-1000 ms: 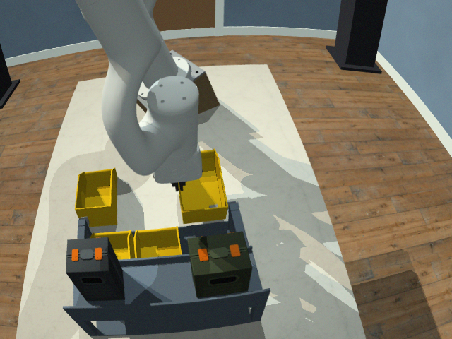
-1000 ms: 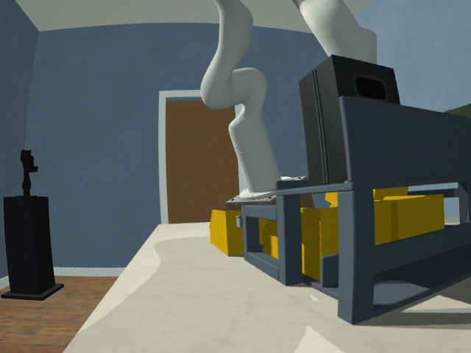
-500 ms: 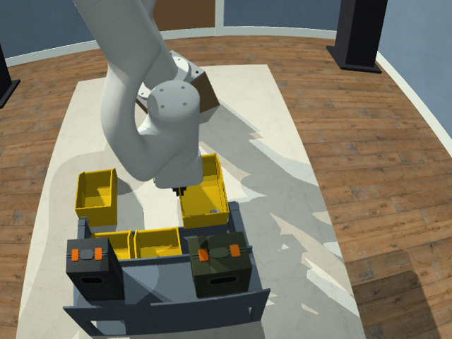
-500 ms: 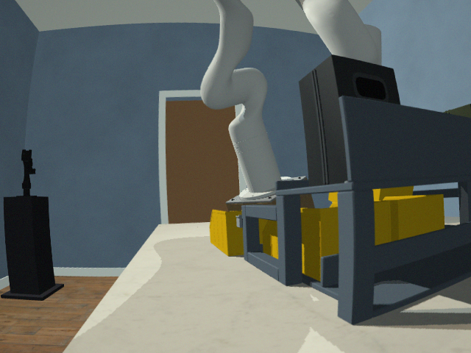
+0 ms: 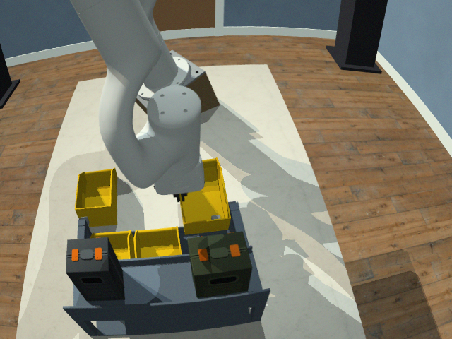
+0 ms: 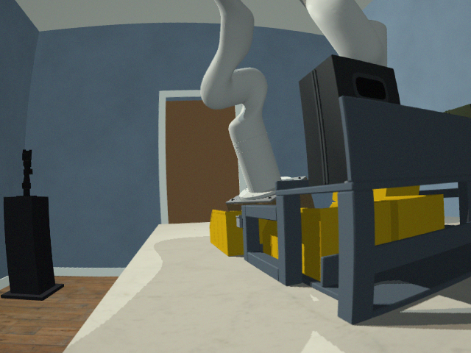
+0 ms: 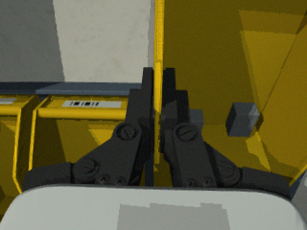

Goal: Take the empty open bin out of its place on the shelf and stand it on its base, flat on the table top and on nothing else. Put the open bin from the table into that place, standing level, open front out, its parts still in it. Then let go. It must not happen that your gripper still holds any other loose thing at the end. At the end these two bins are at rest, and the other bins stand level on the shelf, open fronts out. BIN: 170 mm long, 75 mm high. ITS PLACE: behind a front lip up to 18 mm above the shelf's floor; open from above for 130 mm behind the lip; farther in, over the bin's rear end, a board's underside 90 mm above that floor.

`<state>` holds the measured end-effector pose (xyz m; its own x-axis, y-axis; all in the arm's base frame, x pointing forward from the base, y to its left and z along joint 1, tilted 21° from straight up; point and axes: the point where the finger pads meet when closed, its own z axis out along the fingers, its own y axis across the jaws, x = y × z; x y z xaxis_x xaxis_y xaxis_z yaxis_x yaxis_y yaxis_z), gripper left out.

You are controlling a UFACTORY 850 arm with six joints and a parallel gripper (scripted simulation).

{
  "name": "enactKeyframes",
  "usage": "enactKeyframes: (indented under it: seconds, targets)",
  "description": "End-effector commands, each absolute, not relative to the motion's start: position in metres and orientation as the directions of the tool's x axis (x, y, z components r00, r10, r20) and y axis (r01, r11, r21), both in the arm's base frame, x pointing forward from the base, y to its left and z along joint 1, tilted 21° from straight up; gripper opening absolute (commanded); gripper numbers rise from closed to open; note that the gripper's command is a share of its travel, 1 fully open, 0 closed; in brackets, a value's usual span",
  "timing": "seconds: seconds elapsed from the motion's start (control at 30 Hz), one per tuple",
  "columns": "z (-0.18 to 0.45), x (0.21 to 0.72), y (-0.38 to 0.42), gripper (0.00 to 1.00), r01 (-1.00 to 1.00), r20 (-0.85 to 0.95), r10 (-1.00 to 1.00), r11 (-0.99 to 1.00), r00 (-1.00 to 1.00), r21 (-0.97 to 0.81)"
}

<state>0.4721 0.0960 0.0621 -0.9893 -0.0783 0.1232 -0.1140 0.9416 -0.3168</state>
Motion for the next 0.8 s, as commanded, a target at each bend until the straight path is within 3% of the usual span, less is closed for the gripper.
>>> enactKeyframes:
  seconds: [0.0,0.77]
  targets:
    - [0.063,0.478,0.097,0.0,-0.114,0.122,-0.079,0.942,-0.989,-0.316]
    - [0.067,0.5,0.101,0.0,-0.114,0.122,-0.079,0.942,-0.989,-0.316]
